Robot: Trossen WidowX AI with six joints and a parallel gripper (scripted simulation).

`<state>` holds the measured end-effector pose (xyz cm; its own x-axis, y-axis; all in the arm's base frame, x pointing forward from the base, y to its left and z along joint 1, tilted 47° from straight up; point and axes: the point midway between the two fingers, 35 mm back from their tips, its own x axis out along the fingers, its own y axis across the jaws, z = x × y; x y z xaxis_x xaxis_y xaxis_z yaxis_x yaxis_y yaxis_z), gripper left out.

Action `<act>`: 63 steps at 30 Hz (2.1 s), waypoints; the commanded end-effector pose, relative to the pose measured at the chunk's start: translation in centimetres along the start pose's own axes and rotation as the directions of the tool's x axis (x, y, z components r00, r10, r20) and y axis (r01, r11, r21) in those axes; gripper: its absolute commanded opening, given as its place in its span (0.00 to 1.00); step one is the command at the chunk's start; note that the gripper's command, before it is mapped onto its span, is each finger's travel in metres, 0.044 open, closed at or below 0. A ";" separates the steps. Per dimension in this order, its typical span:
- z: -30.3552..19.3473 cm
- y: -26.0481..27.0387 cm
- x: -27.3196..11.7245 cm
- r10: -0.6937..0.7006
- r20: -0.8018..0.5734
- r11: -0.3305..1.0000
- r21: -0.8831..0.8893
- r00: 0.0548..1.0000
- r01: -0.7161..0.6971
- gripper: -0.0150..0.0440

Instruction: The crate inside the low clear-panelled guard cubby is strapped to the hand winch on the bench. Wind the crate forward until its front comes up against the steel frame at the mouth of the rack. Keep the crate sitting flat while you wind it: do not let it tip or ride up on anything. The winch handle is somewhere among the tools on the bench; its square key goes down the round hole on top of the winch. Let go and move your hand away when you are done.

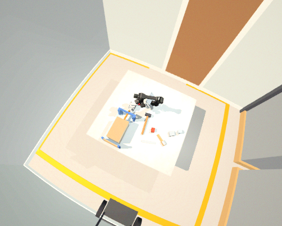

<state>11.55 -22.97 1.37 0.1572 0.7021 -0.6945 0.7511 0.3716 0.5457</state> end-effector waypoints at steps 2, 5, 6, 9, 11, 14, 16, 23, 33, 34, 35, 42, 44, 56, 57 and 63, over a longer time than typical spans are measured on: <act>-0.1 0.0 0.6 0.001 -0.004 1.000 -0.002 1.000 -0.001 0.25; 0.0 0.0 0.6 0.001 -0.004 1.000 -0.002 1.000 -0.001 0.25; 0.0 0.0 0.6 0.001 -0.004 1.000 -0.002 1.000 -0.001 0.25; 0.4 -0.1 0.6 0.000 -0.004 1.000 -0.002 1.000 0.000 0.25; 0.7 -0.2 0.6 0.000 -0.003 1.000 -0.002 1.000 0.000 0.25; 1.1 -0.4 0.6 0.000 -0.003 1.000 -0.002 1.000 0.000 0.25; 1.5 -0.5 0.6 0.000 -0.003 1.000 -0.002 1.000 0.000 0.25; 2.5 -0.8 0.6 0.000 -0.002 1.000 -0.003 1.000 0.000 0.25; 2.7 -0.9 -0.8 -0.005 0.019 1.000 0.009 1.000 0.004 0.25; 2.6 -0.8 -1.7 -0.008 0.033 1.000 0.017 0.999 0.007 0.25; 2.4 -0.8 -2.7 -0.011 0.047 1.000 0.025 0.999 0.010 0.25; 2.1 -0.8 -4.2 -0.017 0.070 0.999 0.039 0.997 0.014 0.25; 2.1 -0.8 -4.2 -0.017 0.070 0.999 0.039 0.997 0.014 0.25; 1.9 -0.6 -3.4 -0.013 0.054 0.999 0.030 0.998 0.011 0.25; 1.6 -0.5 -2.8 -0.010 0.043 1.000 0.024 0.999 0.009 0.25; 0.6 0.0 -0.3 0.000 -0.004 1.000 -0.002 1.000 0.000 0.25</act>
<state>11.86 -24.60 1.73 0.1645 0.6934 -0.7016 0.7601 0.3642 0.5381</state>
